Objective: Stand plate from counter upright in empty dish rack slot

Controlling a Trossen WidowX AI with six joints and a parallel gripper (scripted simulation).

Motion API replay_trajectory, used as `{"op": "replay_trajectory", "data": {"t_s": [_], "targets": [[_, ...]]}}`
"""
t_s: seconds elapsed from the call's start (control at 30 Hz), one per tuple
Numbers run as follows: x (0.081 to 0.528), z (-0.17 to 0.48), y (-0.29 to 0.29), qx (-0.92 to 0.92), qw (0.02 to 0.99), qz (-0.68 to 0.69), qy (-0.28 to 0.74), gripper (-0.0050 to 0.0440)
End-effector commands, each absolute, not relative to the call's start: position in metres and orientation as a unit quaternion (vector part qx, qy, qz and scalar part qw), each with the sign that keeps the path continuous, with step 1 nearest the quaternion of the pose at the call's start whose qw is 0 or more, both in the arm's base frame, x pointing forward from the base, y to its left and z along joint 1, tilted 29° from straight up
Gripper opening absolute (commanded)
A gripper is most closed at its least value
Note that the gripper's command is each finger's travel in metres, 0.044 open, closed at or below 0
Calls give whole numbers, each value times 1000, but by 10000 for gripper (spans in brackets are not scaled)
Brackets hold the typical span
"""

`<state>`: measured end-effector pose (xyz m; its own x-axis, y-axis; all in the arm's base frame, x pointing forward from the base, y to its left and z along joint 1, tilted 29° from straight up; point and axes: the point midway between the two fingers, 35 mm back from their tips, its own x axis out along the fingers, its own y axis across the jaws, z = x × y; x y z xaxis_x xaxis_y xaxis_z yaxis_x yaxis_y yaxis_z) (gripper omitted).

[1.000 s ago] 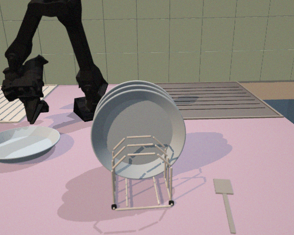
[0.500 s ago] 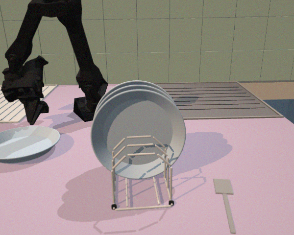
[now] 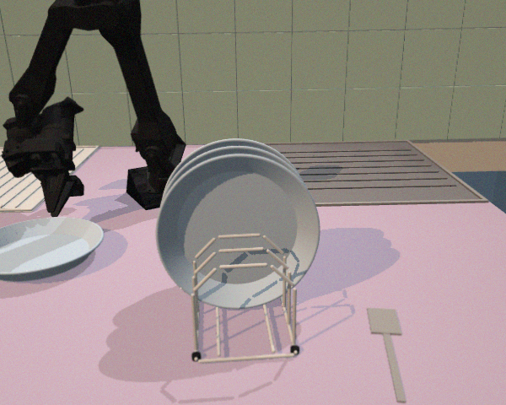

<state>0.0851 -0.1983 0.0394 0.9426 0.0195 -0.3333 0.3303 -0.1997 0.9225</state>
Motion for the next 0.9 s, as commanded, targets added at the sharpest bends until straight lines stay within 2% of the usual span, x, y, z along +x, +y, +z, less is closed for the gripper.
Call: {"op": "replay_trajectory", "data": {"t_s": [0.0,0.87], "targets": [[86,39,-198,765,622,-124,112,88],[91,38,-198,765,622,-124,112,88]]}}
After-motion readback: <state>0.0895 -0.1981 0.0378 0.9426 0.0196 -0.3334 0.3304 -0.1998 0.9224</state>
